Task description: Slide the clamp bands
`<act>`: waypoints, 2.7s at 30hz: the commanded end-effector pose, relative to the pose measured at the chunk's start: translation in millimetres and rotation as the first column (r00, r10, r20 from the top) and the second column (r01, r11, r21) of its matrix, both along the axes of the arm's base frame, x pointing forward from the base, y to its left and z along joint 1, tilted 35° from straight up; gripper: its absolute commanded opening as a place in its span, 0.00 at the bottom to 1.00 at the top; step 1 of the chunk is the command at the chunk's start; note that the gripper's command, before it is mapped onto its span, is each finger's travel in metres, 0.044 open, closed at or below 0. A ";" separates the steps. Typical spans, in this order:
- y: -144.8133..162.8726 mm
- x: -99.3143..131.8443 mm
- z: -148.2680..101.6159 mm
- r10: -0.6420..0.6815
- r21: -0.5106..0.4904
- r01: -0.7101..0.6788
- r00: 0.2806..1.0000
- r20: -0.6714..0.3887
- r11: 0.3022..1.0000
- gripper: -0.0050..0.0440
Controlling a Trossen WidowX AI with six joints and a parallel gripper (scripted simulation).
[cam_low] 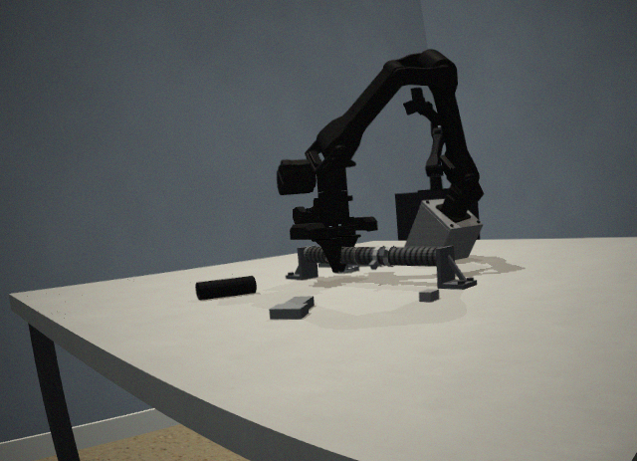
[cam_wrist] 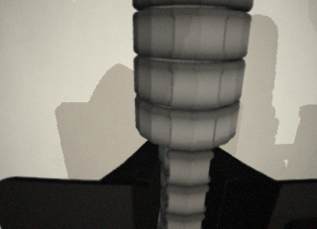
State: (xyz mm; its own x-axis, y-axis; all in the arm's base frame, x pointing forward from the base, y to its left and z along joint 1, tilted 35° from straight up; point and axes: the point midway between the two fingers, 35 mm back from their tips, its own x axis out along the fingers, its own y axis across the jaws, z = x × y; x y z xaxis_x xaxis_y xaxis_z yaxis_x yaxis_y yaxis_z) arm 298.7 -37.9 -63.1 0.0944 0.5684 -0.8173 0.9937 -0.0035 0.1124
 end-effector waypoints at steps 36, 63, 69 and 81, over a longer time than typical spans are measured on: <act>-15.0 -5.0 43.0 -0.002 0.005 0.002 1.000 -0.001 1.000 1.00; 10.7 -0.7 6.4 -0.002 0.005 0.002 1.000 -0.001 1.000 1.00; 10.7 -0.7 6.4 -0.002 0.005 0.002 1.000 -0.001 1.000 0.80; 10.7 -0.7 6.4 -0.002 0.005 0.002 1.000 -0.001 1.000 0.48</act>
